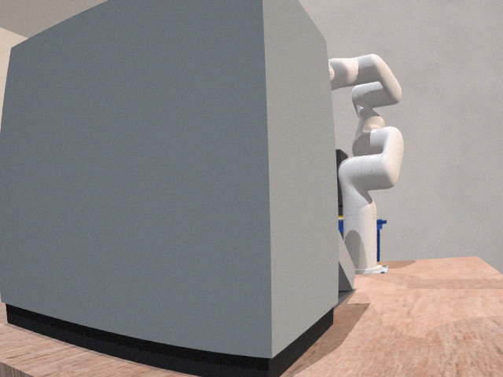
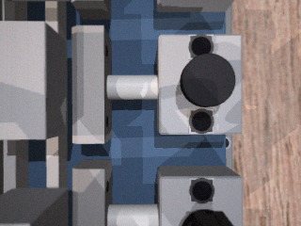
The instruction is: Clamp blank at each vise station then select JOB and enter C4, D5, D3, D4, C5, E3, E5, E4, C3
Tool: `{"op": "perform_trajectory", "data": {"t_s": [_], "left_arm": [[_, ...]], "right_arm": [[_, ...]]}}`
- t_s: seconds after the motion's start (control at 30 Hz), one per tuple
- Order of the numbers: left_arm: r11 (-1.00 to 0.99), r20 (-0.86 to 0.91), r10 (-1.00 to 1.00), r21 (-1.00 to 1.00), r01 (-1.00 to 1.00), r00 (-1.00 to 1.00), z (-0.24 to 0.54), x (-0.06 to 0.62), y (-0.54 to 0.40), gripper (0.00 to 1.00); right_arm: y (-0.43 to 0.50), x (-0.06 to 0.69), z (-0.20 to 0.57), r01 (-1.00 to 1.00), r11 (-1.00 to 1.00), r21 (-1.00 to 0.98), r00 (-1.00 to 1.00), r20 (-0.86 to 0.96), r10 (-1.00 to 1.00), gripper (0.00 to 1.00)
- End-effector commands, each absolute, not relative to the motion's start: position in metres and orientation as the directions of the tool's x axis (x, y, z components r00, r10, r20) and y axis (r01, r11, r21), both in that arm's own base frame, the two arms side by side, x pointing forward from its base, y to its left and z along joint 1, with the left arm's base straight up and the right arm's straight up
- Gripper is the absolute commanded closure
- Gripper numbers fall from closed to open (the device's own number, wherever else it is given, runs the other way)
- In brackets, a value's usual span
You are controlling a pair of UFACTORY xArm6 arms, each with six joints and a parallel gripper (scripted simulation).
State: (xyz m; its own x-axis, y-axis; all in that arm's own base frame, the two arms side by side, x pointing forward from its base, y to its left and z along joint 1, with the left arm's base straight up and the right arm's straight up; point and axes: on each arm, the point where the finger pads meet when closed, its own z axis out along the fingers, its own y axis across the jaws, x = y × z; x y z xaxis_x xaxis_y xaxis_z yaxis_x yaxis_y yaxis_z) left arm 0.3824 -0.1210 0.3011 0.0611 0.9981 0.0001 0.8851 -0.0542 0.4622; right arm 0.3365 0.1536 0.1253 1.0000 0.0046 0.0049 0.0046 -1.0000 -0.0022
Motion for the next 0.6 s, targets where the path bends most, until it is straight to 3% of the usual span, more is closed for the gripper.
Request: {"op": "perform_trajectory", "data": {"t_s": [0.0,0.57], "left_arm": [[-0.053,-0.001,0.998,0.466,0.883,0.061,0.303,0.383,-0.121,0.00],[-0.053,-0.001,0.998,0.466,0.883,0.061,0.303,0.383,-0.121,0.00]], "right_arm": [[0.154,0.336,0.121,0.005,-1.000,-0.002,1.000,0.004,0.005,1.00],[0.154,0.336,0.136,0.005,-1.000,-0.002,1.000,0.004,0.005,1.00]]}}
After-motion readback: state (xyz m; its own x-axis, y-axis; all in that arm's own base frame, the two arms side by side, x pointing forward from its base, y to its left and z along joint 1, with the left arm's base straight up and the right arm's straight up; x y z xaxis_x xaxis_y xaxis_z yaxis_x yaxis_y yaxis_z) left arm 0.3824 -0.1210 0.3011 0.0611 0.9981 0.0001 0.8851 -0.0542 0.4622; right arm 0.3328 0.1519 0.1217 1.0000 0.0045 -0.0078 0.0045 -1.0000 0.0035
